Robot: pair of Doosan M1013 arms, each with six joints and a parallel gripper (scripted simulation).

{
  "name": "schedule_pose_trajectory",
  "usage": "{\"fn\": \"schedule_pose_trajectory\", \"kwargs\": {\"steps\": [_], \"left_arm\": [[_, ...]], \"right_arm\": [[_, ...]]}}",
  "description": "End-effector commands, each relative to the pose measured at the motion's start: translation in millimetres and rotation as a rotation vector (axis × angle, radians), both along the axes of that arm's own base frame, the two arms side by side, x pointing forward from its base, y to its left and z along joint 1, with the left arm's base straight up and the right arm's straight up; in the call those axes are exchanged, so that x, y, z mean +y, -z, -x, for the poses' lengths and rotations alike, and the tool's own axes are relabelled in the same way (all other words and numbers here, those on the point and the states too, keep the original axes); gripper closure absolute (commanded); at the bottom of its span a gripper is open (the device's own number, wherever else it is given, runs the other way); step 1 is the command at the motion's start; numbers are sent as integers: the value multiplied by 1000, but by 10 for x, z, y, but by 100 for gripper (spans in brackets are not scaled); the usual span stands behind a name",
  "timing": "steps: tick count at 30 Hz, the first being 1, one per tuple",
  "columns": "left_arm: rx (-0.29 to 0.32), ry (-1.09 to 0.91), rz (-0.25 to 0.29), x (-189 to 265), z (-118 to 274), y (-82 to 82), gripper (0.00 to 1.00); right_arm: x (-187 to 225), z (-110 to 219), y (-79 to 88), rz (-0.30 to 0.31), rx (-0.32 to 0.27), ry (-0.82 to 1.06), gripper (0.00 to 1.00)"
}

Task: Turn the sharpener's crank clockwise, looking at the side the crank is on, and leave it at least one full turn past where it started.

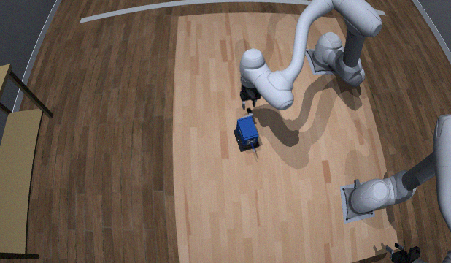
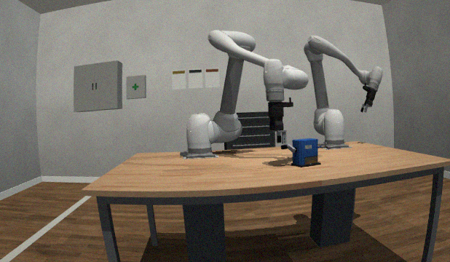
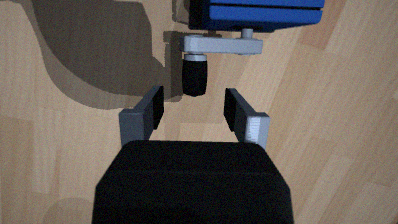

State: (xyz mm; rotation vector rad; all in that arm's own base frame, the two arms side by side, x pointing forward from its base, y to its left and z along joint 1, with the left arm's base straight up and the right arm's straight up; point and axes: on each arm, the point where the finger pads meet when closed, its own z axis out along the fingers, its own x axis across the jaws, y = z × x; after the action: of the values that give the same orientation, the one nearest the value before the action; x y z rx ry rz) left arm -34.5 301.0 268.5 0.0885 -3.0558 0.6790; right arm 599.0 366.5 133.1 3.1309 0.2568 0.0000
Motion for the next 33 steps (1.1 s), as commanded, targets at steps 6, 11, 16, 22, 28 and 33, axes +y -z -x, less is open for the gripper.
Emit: {"fn": "schedule_pose_trajectory", "kwargs": {"steps": [6,11,16,22,28,33], "left_arm": [[0,0,-1,3,1,-4,0],[0,0,-1,3,1,-4,0],[0,0,-1,3,1,-4,0],[0,0,-1,3,1,-4,0],[0,0,-1,3,1,-4,0],[0,0,-1,3,1,-4,0]], "right_arm": [[2,-3,3,-1,-1,0,3],[2,-3,30,-1,-1,0,3],[2,-3,71,-1,-1,0,3],[2,-3,114,-1,-1,0,3],[2,-3,185,-1,-1,0,3],[2,-3,244,-1,-1,0,3]]}}
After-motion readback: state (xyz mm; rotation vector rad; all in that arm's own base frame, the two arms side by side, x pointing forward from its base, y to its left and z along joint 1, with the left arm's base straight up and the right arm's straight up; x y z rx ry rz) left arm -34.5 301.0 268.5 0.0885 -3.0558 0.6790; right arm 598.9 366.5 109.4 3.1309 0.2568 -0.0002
